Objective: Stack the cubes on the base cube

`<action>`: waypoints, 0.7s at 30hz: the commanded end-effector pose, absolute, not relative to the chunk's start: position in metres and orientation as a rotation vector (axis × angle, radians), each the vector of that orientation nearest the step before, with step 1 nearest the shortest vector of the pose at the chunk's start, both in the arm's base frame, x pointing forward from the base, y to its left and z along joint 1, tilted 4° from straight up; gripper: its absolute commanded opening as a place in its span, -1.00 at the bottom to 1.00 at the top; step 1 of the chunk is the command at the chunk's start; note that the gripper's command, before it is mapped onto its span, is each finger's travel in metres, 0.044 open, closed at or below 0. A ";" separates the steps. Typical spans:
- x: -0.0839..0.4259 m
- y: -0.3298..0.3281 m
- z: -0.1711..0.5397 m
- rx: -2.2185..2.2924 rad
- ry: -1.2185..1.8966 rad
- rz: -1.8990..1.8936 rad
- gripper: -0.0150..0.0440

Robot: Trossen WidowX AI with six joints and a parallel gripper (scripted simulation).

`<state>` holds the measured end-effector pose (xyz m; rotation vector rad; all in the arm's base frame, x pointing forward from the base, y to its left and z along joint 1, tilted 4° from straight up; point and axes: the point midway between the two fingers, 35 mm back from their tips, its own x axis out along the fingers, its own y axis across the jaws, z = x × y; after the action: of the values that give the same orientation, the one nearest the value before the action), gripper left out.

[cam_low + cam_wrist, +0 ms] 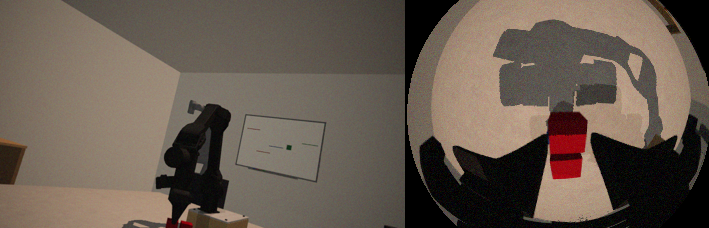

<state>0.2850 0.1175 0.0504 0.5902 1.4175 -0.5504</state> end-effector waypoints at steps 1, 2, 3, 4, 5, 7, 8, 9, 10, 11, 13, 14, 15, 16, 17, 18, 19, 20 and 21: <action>0.287 0.119 0.059 0.598 1.408 -0.543 0.20; 0.287 0.119 0.060 0.598 1.408 -0.543 0.20; 0.287 0.118 0.061 0.598 1.408 -0.543 0.20; 0.286 0.118 0.062 0.598 1.408 -0.543 0.20; 0.286 0.118 0.063 0.598 1.408 -0.543 0.20; 0.286 0.118 0.066 0.598 1.408 -0.543 0.20; 0.286 0.118 0.067 0.598 1.408 -0.543 0.20; 0.286 0.118 0.068 0.598 1.408 -0.543 0.20; 0.286 0.118 0.069 0.598 1.408 -0.543 0.20; 0.286 0.118 0.070 0.598 1.408 -0.543 0.20; 0.286 0.118 0.073 0.598 1.408 -0.543 0.20; 0.285 0.118 0.074 0.598 1.408 -0.543 0.20; 0.285 0.118 0.075 0.598 1.408 -0.543 0.20; 0.285 0.118 0.076 0.598 1.408 -0.543 0.20; 0.285 0.118 0.077 0.598 1.408 -0.543 0.20; 0.285 0.118 0.079 0.598 1.408 -0.543 0.20; 0.285 0.118 0.080 0.598 1.408 -0.543 0.20; 0.285 0.118 0.081 0.598 1.408 -0.543 0.20; 0.285 0.118 0.082 0.598 1.408 -0.543 0.20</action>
<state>0.2832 0.1176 0.0751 0.5886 1.4178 -0.5483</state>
